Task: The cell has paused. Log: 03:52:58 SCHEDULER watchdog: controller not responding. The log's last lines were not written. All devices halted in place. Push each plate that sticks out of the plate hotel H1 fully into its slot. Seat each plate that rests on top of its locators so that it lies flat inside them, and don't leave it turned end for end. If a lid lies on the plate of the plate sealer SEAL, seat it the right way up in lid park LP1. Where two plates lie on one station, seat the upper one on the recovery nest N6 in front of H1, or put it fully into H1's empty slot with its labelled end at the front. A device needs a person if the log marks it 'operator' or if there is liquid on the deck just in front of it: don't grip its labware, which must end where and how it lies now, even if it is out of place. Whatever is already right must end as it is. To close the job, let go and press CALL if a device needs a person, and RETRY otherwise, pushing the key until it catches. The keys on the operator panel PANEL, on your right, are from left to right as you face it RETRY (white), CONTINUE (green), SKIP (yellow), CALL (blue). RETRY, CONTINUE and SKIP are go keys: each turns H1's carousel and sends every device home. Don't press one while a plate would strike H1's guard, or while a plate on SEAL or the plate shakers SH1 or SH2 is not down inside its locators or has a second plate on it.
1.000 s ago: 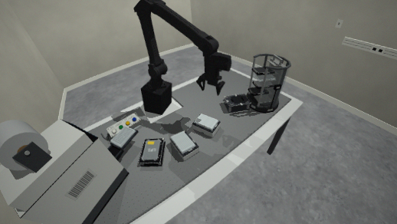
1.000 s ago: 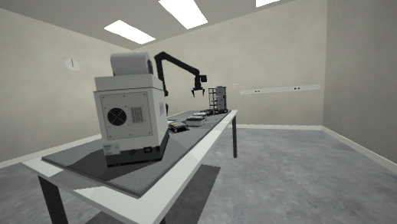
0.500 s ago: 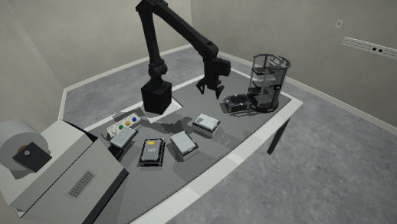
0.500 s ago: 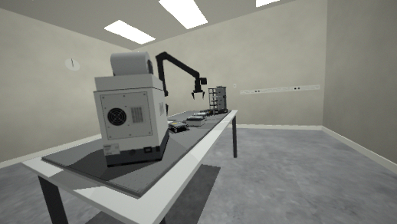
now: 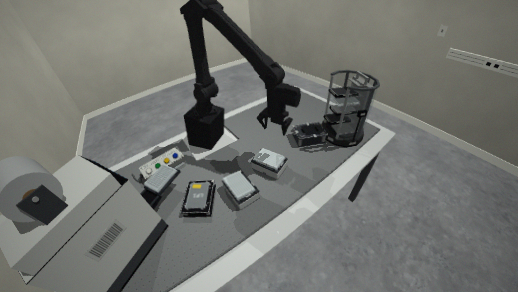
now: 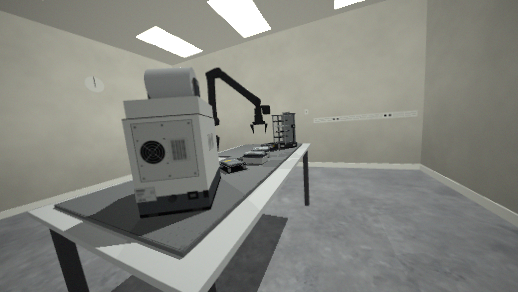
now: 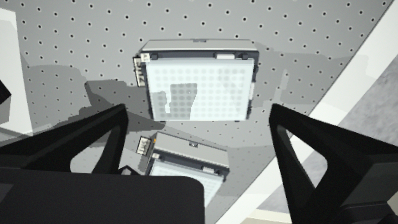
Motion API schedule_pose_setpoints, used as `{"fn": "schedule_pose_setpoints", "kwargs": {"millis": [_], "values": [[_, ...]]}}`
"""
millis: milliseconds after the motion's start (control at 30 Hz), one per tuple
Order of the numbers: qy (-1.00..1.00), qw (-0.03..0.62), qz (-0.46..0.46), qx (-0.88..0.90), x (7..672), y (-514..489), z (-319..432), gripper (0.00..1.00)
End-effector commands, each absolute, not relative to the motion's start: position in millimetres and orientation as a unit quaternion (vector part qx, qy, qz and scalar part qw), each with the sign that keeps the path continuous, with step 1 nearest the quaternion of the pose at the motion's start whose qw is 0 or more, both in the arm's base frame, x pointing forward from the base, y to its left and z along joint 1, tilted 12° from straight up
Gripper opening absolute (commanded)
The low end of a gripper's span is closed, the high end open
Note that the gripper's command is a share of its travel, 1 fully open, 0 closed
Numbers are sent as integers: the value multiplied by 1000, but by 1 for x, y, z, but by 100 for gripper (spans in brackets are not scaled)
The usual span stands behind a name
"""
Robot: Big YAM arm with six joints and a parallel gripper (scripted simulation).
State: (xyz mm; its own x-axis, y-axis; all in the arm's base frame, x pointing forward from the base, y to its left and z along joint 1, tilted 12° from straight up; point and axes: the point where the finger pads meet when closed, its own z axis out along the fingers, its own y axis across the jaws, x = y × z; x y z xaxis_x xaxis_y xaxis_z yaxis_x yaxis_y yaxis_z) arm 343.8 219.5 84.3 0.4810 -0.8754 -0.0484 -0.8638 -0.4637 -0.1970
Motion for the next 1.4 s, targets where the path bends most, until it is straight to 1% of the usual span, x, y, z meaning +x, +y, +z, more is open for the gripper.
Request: {"fn": "schedule_pose_setpoints", "kwargs": {"millis": [0,233,267,300,400,433,1367], "values": [[502,98,-30,-859,345,226,71,100],[503,98,-30,-858,347,228,58,100],[504,113,-38,-856,356,233,68,100],[505,101,-31,-857,351,229,55,100],[505,98,-30,-857,349,229,46,100],[506,111,-37,-855,358,231,61,100],[506,111,-37,-855,358,231,61,100]]}}
